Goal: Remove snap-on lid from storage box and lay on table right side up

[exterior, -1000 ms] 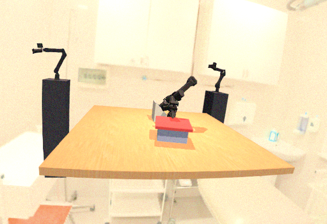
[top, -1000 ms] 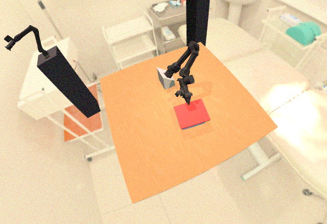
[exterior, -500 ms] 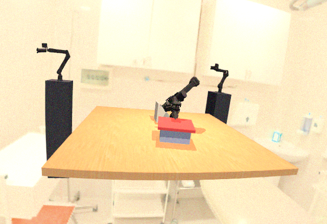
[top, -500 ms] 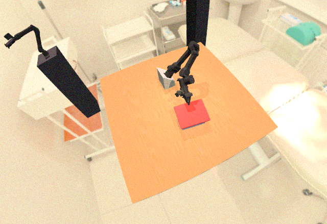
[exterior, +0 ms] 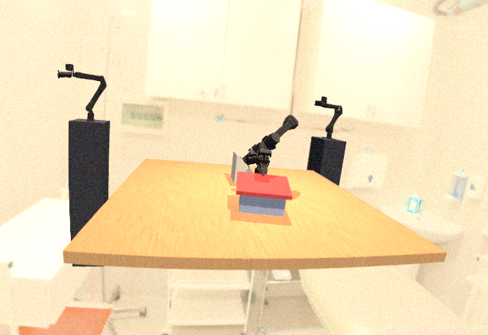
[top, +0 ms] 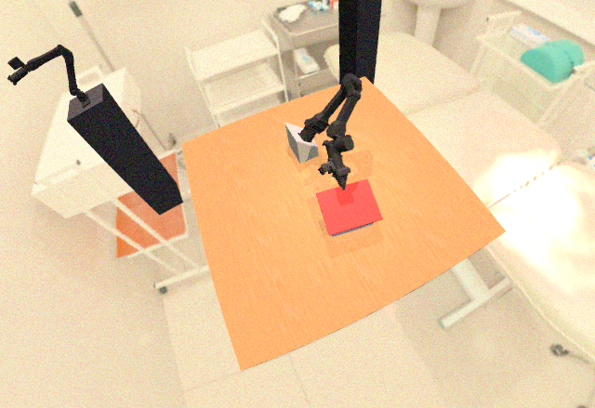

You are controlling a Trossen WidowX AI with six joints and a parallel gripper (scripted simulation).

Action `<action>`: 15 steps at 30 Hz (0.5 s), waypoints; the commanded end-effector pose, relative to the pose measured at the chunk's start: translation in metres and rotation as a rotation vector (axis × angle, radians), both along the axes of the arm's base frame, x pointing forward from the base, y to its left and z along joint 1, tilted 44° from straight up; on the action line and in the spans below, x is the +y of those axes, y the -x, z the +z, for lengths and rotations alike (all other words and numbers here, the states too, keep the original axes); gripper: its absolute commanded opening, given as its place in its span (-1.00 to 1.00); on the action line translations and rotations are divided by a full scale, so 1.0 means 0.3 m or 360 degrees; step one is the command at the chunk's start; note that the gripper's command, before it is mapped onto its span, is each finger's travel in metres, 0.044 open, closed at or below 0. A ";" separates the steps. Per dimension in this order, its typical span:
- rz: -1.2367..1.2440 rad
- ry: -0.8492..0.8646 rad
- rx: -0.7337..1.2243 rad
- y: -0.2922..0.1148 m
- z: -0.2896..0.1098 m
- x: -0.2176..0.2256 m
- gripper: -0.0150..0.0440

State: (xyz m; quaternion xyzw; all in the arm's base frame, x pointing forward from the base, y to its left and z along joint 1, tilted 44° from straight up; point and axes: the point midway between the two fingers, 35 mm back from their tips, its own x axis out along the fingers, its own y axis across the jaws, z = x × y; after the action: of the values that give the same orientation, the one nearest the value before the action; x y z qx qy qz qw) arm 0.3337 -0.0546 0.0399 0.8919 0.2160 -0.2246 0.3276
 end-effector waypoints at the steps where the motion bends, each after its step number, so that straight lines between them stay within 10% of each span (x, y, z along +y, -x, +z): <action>1: 0.0004 0.0002 -0.0006 -0.002 0.015 -0.013 -0.49; 15: 0.0004 0.0003 -0.0006 -0.014 0.058 -0.061 -0.49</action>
State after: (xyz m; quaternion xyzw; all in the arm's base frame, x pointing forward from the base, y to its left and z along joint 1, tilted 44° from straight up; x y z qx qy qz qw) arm 0.3367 -0.0691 0.0532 0.8917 0.2166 -0.2251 0.3275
